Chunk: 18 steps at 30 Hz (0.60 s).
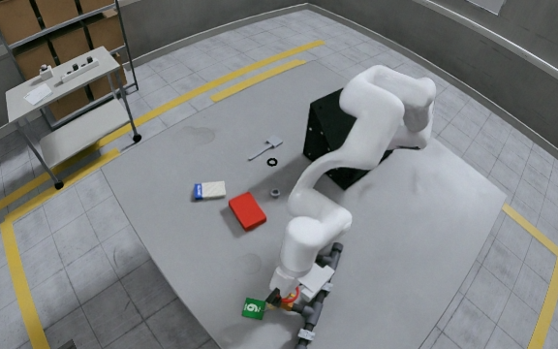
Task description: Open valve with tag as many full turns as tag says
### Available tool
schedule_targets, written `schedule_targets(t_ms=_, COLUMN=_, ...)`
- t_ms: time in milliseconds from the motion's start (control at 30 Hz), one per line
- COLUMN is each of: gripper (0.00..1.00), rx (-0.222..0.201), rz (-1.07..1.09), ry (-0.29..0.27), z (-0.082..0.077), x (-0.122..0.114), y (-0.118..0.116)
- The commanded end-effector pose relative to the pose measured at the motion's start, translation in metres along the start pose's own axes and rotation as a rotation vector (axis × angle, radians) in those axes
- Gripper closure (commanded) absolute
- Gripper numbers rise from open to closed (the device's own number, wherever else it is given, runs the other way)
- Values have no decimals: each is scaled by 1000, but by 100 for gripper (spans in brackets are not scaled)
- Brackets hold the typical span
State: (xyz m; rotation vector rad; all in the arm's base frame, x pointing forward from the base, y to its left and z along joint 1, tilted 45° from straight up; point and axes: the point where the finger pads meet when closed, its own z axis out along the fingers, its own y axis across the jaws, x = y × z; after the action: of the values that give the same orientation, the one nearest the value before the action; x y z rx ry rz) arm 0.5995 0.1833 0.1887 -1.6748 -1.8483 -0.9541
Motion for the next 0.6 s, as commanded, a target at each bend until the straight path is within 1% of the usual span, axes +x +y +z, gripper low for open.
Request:
schedule_targets(t_ms=0, gripper=0, rx=-4, rz=14, ry=-3, z=-2, x=-1, y=1)
schedule_targets(t_ms=33, gripper=0, rx=-4, rz=14, ry=-3, z=-2, x=-1, y=1)
schedule_targets(t_ms=67, gripper=100, rx=-4, rz=14, ry=-3, z=-2, x=-1, y=1)
schedule_targets(t_ms=567, gripper=100, rx=-4, rz=14, ry=-3, z=-2, x=-1, y=1)
